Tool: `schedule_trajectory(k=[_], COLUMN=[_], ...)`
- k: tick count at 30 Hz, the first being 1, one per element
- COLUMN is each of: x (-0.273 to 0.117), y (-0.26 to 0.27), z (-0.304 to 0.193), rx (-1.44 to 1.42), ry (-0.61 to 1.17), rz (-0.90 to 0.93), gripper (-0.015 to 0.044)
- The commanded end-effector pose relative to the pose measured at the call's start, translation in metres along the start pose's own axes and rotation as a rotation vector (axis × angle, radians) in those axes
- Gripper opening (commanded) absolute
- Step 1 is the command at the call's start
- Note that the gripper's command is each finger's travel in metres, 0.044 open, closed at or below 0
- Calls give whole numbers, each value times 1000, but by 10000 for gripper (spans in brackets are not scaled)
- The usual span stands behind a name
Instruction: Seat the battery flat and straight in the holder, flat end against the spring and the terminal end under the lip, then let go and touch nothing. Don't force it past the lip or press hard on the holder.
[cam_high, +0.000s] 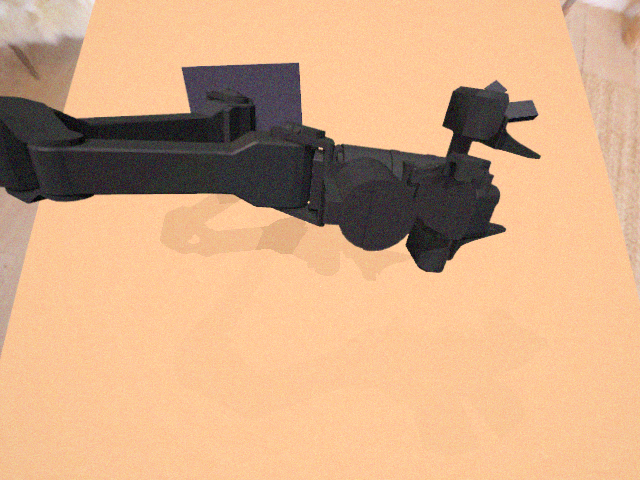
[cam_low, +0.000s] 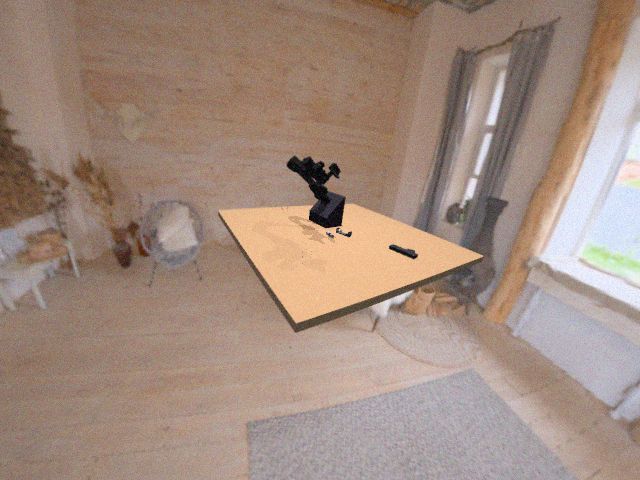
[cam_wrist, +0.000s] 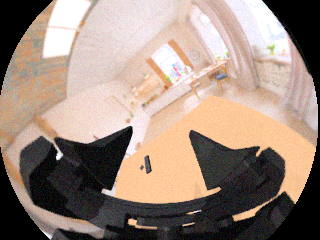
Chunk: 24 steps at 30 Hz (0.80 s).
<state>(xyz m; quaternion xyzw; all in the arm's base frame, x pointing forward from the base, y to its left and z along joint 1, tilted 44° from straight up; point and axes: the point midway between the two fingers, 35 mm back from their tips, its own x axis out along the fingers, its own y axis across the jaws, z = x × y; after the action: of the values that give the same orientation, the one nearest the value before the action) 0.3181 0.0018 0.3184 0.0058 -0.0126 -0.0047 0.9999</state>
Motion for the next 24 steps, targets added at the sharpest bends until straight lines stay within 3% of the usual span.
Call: schedule_trajectory(k=[1,7,16,24], x=[1,18,16,-12], y=[-1,-22,-58,-87], z=[-2,-60,-151,-214], rx=[16,522,1250,1662], ry=[7,202,268,-21], rz=[-4,-203,-743,-1276], gripper=[374,228,228,228])
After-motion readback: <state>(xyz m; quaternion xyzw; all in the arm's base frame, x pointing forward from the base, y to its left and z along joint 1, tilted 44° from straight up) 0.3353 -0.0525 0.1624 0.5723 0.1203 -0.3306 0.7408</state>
